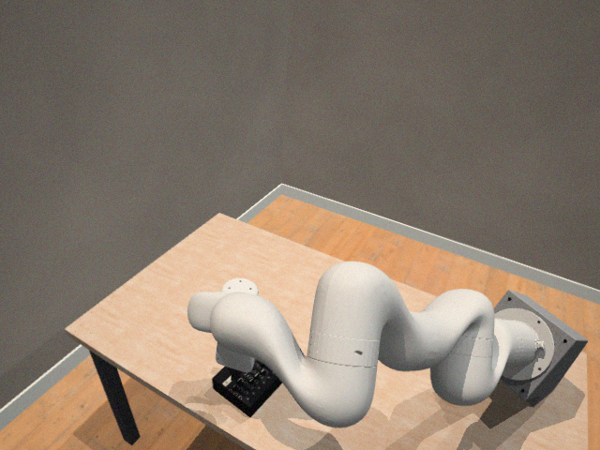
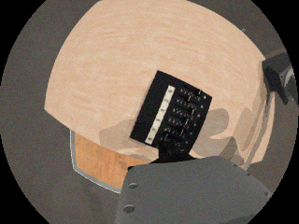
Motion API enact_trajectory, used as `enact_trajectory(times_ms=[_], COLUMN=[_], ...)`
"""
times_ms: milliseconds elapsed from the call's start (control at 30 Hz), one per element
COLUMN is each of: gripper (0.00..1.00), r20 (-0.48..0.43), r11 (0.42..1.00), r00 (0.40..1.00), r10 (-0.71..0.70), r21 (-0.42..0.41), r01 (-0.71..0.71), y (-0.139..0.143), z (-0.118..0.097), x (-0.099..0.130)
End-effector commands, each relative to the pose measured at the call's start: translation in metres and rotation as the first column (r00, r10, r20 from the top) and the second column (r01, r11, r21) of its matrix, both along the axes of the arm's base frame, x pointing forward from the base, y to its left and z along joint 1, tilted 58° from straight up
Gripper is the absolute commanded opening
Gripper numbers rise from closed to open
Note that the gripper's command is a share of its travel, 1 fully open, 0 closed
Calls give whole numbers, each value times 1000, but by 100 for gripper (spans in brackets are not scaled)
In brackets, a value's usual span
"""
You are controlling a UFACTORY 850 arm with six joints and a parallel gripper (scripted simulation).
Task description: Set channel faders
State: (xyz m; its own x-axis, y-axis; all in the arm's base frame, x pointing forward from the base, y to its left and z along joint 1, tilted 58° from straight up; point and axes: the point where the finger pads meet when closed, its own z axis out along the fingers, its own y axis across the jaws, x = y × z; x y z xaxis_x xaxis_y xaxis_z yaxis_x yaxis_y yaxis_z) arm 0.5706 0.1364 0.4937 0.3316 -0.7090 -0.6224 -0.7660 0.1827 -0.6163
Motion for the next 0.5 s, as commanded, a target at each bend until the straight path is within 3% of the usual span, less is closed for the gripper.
enact_trajectory(times_ms=[0, 200, 267, 300, 467], gripper=[0, 0, 0, 0, 0], r20=[-209, -400, -400, -494, -623], r11=[982, 920, 920, 876, 794], r00=[971, 893, 893, 837, 740], r10=[-119, -209, -209, -235, -253], r21=[121, 230, 230, 266, 303], r01=[146, 318, 318, 403, 527], y=[-5, -10, -10, -11, -14], z=[1, 0, 0, 0, 0], x=[7, 14, 14, 15, 20])
